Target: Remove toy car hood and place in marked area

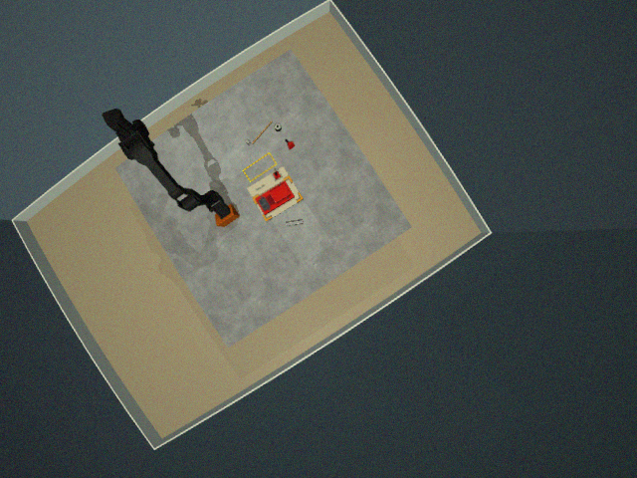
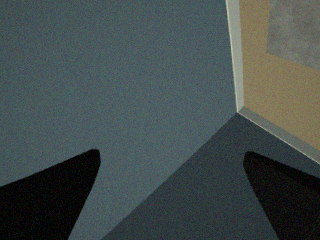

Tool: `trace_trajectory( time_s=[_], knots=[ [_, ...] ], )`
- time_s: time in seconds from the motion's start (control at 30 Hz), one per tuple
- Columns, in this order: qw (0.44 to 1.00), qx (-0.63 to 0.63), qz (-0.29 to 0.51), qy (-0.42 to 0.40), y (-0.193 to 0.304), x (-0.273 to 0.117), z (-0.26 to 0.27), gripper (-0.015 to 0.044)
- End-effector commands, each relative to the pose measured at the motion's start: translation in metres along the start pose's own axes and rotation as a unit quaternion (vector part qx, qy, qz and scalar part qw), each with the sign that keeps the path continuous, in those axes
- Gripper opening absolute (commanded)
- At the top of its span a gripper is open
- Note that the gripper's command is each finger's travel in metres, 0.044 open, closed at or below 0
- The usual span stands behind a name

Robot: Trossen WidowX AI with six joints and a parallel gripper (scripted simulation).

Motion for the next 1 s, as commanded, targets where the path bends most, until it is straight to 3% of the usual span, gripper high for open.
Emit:
trace_trajectory(
  time_s=[0.0,0.47,0.73,0.97],
  knots=[
    [0.996,-0.032,-0.066,0.05,-0.034,0.038,-0.016,0.044],
    [0.935,-0.137,-0.242,0.219,-0.166,0.086,-0.063,0.044],
    [0.861,-0.179,-0.321,0.352,-0.259,0.06,-0.097,0.044],
    [0.821,-0.184,-0.34,0.42,-0.299,0.032,-0.116,0.044]
  ],
)
Point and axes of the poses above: the point midway between the two fingers, 35 mm back from their tips, its own x axis out along the fingers, its own z axis across the jaws, y = z × x, the point moved 7 cm from there along -x, back along the fingers, and after that the axes turned 13 degrees about -x, right-handed, at the moved point
